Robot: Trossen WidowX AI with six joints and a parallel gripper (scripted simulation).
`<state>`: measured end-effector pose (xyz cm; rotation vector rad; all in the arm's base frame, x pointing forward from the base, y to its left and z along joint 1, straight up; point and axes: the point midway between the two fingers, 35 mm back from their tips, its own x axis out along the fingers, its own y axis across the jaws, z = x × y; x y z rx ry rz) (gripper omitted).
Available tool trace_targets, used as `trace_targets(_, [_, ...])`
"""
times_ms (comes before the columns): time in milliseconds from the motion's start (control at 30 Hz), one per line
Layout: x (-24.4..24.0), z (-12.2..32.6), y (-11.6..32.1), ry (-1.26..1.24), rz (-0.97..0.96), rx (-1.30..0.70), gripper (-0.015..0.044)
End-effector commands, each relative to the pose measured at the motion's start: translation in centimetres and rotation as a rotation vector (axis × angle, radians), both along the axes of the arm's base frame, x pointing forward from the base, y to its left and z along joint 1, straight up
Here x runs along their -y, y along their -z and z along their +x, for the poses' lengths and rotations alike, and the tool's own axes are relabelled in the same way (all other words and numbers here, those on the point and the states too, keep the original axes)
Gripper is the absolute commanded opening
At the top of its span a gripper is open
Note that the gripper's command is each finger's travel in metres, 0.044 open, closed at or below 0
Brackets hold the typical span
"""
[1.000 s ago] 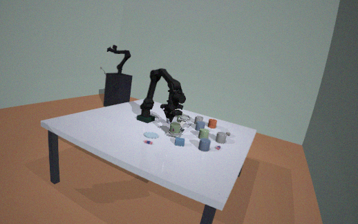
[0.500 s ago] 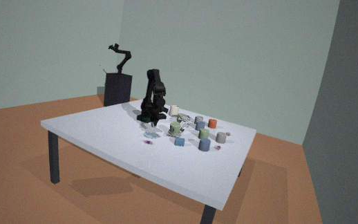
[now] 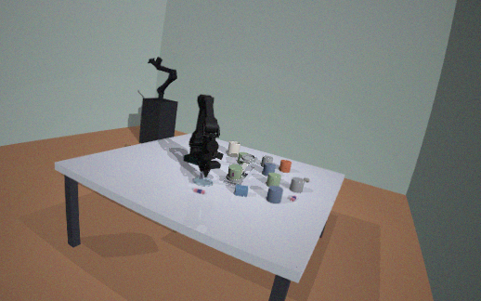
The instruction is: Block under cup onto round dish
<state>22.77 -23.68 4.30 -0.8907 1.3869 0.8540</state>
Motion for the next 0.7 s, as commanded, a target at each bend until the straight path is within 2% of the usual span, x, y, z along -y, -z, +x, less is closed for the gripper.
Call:
trace_targets(0, [0.1, 0.0, 0.3, -0.006, -0.002, 0.001, 0.0000])
trace_targets(533, [0.1, 0.1, 2.4, -0.006, -0.002, 0.001, 0.0000])
trace_targets(667, [0.2, 0.1, 1.8, 0.000, -0.007, 0.007, 0.0105])
